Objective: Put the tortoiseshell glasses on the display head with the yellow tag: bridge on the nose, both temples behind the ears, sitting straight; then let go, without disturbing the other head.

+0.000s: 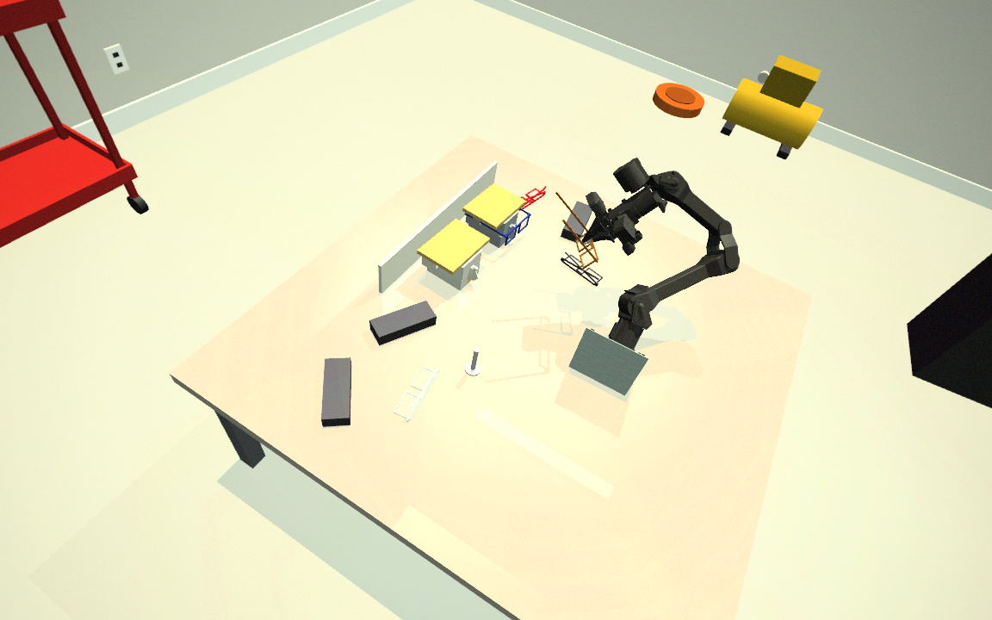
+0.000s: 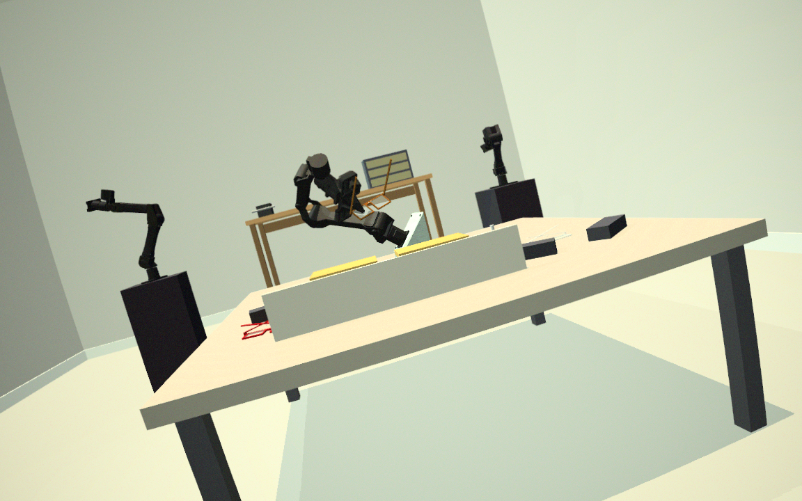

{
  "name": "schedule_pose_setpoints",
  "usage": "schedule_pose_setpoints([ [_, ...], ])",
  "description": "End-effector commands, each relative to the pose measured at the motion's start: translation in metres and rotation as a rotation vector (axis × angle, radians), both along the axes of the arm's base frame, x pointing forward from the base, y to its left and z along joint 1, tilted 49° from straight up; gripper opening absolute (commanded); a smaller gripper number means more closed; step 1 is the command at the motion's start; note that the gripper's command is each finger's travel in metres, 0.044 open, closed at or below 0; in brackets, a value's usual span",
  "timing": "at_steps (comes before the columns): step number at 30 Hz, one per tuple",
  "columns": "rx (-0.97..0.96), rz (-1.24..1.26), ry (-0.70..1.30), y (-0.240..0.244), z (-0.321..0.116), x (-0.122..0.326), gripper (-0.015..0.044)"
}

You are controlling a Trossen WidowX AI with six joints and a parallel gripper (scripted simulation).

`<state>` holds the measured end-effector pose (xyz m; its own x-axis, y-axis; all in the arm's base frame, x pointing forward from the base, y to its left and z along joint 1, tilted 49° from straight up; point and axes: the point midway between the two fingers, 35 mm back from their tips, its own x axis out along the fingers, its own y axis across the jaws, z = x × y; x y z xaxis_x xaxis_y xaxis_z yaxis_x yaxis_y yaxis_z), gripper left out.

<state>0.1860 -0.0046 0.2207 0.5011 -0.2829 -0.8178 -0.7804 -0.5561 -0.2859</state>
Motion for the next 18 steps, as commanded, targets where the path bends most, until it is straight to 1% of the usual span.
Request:
schedule_pose_setpoints([
  [1, -0.011, 0.046, -0.034, -0.007, 0.005, -0.014, 0.0],
  [18, -0.1, 0.177, -0.173, -0.027, 0.019, -0.057, 0.0],
])
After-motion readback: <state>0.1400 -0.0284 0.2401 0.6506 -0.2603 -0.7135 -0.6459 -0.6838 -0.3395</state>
